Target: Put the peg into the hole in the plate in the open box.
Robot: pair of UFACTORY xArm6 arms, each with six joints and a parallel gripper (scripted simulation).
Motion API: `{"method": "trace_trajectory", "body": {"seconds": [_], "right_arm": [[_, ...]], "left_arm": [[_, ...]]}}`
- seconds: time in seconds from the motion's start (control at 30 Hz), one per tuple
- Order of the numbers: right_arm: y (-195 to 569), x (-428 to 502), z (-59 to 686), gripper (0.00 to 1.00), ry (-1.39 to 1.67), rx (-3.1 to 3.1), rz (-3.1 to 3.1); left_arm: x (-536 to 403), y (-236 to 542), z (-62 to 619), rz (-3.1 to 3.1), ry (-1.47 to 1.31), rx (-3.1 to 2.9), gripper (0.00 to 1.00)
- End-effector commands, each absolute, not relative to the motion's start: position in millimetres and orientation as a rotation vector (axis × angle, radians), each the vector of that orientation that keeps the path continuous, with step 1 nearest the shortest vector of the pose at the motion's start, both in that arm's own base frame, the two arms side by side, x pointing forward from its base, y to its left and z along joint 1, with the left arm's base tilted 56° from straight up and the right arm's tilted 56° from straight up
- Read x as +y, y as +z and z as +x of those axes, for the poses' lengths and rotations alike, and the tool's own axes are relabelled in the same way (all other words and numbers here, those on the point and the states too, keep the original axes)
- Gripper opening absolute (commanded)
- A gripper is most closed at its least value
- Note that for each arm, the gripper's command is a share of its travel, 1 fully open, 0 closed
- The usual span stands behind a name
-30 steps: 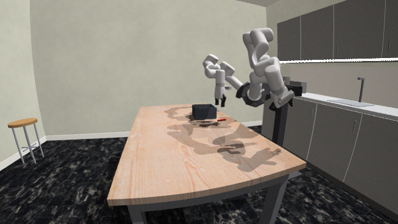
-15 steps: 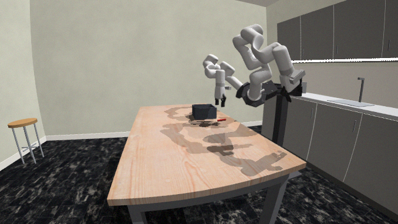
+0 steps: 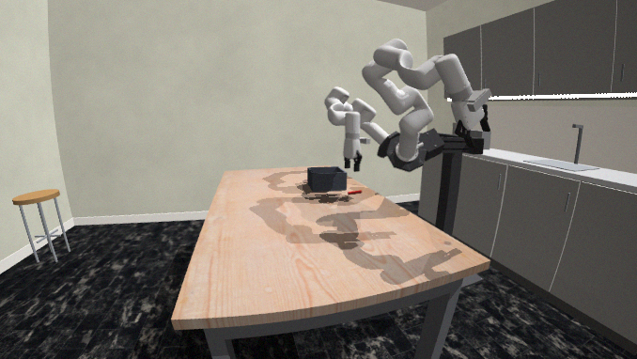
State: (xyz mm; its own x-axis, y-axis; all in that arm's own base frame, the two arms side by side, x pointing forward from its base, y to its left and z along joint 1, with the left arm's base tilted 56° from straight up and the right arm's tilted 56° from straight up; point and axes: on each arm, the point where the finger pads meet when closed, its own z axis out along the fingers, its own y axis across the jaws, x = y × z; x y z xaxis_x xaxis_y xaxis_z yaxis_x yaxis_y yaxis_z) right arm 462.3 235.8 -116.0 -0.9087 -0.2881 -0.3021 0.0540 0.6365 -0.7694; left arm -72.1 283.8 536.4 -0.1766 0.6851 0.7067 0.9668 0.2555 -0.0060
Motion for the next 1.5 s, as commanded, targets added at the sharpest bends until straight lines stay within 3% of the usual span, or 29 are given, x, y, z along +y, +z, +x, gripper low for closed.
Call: {"method": "trace_trajectory", "body": {"seconds": [0.0,0.17,0.2,1.47], "right_arm": [[-115,238,463,1.00,-1.170,2.459,-0.186],[-115,238,463,1.00,-1.170,2.459,-0.186],[-115,238,463,0.44,-1.170,2.459,-0.186],[-126,224,471,0.44,-1.171,2.459,-0.186]], "left_arm": [[280,543,-75,-1.480,-0.627,-1.930,1.00],[280,543,-75,-1.479,-0.628,-1.929,1.00],[280,543,-75,-1.479,-0.628,-1.929,1.00],[280,543,-75,-1.479,-0.628,-1.929,1.00]]}}
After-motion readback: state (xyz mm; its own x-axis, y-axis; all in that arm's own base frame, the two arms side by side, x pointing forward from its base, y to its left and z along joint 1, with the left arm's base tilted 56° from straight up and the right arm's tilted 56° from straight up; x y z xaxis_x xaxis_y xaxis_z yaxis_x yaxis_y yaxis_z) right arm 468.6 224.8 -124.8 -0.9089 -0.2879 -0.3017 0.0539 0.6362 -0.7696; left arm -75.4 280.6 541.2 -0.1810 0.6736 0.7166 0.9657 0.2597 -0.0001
